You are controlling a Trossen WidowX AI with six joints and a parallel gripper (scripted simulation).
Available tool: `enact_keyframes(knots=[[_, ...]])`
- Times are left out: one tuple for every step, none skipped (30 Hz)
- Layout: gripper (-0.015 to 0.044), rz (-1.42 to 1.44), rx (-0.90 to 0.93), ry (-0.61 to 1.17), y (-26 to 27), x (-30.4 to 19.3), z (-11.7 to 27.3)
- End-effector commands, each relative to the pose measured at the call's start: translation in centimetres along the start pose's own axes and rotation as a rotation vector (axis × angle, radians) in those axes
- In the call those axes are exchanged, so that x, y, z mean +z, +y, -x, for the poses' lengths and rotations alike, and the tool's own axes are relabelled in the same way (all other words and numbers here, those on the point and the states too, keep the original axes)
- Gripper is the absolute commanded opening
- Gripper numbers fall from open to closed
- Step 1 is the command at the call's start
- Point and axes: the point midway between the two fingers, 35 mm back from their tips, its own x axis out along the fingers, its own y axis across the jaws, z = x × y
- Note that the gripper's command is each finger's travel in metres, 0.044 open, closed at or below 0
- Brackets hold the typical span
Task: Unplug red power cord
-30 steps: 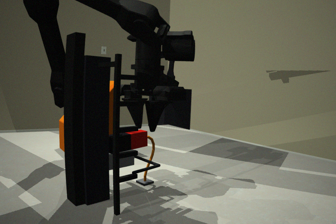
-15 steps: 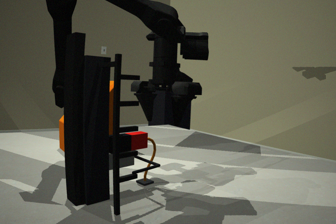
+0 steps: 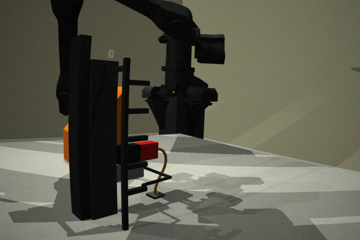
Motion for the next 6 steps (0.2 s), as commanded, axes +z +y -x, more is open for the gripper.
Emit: enact_keyframes(knots=[[0.0440,-0.006,0.004,-0.004,0.01,0.08,0.04],[0.0440,-0.006,0.004,-0.004,0.01,0.08,0.04],[0.0440,-0.006,0.004,-0.004,0.01,0.08,0.04],[0.0440,-0.006,0.004,-0.004,0.01,0.08,0.04],[0.0440,-0.006,0.004,-0.004,0.01,0.08,0.04],[0.0440,-0.006,0.004,-0.004,0.01,0.08,0.04]])
